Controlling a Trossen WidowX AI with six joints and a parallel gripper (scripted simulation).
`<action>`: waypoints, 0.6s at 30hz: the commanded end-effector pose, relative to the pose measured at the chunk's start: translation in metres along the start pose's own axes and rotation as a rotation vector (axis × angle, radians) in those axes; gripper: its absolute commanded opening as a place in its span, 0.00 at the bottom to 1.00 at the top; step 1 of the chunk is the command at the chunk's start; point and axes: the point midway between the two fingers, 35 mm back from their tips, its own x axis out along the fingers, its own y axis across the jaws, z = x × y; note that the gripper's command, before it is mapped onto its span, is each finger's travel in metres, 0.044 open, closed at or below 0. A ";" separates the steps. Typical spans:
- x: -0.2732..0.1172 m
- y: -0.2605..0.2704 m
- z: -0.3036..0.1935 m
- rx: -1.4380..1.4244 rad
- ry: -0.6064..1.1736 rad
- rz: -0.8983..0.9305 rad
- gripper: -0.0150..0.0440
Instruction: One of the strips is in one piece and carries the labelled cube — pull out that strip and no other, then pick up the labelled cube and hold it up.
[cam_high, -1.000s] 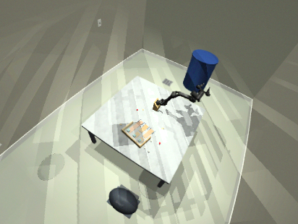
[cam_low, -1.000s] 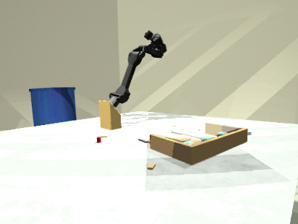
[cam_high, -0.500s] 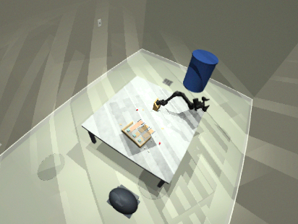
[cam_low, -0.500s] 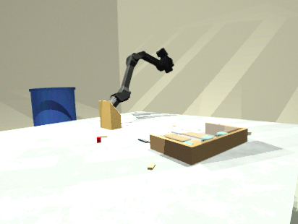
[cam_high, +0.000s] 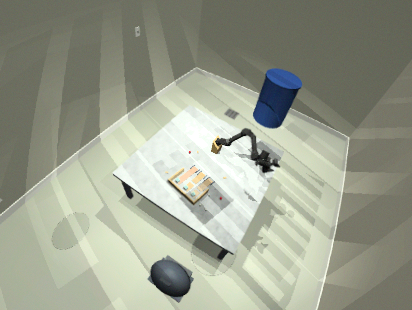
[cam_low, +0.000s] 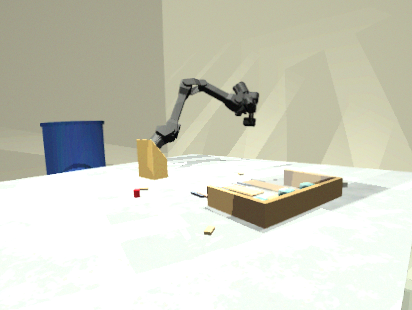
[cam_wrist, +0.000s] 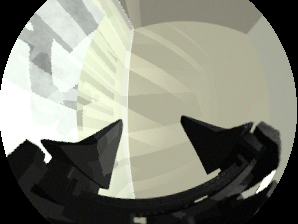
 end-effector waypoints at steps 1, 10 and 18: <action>-0.032 0.040 -0.042 0.176 0.146 0.088 0.93; -0.153 0.119 -0.123 0.617 0.575 0.155 0.93; -0.288 0.166 -0.145 1.006 0.970 0.024 0.93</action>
